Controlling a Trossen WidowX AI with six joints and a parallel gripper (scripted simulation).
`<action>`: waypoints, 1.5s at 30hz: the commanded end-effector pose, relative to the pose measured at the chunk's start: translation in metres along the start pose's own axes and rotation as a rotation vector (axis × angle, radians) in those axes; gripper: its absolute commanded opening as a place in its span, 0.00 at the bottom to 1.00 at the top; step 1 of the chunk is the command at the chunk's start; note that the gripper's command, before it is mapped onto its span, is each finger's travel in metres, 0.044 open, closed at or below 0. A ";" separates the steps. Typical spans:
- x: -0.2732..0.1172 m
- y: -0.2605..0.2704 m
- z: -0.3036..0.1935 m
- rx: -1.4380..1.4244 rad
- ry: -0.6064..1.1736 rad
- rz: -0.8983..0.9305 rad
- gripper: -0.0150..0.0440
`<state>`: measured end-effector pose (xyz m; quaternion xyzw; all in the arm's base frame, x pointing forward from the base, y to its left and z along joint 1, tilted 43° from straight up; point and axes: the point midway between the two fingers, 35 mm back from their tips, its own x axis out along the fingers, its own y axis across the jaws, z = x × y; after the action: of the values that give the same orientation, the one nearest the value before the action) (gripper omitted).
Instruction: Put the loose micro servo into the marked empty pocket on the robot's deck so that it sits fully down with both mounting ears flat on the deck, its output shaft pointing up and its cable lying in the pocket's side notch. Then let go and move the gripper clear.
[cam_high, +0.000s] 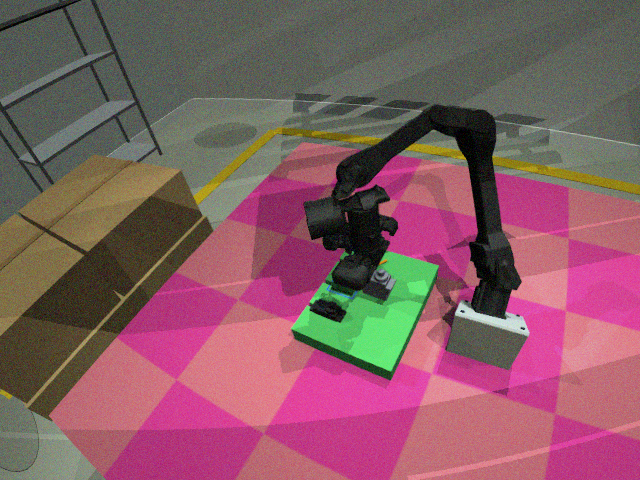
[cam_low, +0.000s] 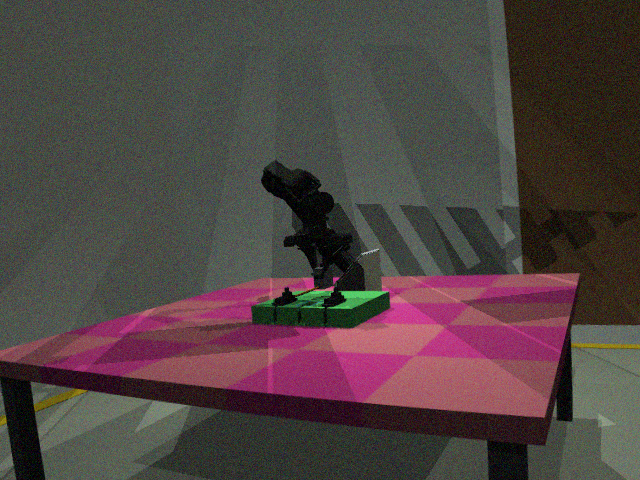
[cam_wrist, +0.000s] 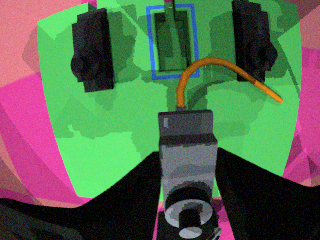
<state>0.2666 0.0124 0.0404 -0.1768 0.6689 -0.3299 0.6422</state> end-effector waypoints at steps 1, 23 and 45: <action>-0.002 0.001 0.019 -0.005 -0.009 -0.001 0.25; -0.003 0.000 0.087 -0.001 -0.012 -0.001 0.25; 0.017 -0.001 0.088 -0.001 -0.013 -0.002 0.25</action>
<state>0.3507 -0.0182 0.0329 -0.1744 0.6645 -0.3316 0.6466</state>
